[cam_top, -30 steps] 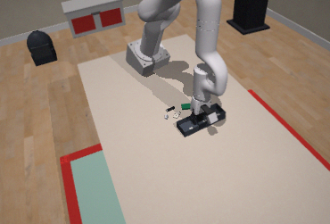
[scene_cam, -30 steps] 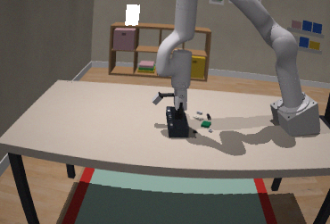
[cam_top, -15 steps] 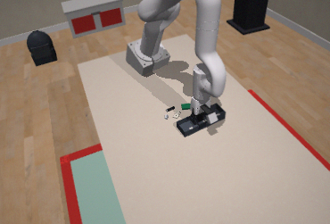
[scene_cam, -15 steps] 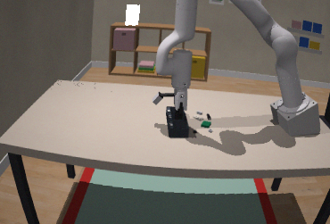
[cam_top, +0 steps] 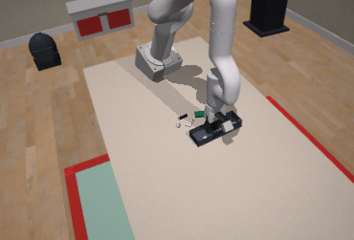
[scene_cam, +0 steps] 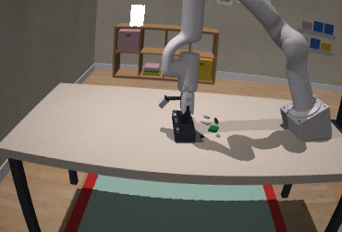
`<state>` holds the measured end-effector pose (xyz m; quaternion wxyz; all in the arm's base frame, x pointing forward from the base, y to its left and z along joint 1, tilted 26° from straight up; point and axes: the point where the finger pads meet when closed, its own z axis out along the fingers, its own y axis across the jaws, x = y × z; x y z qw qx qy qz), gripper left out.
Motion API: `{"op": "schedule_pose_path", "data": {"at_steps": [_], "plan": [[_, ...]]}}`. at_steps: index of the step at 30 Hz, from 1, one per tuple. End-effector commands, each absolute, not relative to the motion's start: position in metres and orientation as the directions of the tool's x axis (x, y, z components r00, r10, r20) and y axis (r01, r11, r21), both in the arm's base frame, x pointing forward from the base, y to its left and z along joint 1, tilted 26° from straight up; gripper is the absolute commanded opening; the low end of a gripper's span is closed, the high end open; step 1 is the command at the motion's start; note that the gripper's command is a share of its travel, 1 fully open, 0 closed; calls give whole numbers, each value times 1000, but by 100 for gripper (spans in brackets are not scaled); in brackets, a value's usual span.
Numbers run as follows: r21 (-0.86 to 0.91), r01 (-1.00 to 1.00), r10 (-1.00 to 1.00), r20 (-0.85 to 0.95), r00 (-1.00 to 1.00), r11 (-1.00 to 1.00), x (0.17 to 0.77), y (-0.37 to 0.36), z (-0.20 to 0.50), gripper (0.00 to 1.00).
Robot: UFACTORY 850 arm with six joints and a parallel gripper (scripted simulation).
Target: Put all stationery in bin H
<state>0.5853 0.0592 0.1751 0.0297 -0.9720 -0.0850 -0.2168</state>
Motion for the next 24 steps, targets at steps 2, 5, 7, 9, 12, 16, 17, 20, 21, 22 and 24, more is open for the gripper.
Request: {"op": "schedule_pose_path", "data": {"at_steps": [2,5,7,9,12,16,17,20,21,22,24], "plan": [[-21,178,151,438,886,-984,586,59,176,7],[-21,178,151,438,886,-984,585,59,177,7],[-21,178,151,438,886,-984,585,59,177,7],[-21,178,151,438,886,-984,584,59,179,7],[-21,178,151,438,886,-984,582,58,183,7],[-21,178,151,438,886,-984,580,58,187,7],[-21,178,151,438,886,-984,579,58,189,7],[-21,178,151,438,886,-984,578,57,192,7],[-21,178,151,438,886,-984,577,57,193,7],[-21,178,151,438,886,-984,577,57,195,7],[-21,178,151,438,886,-984,577,57,195,7]]}}
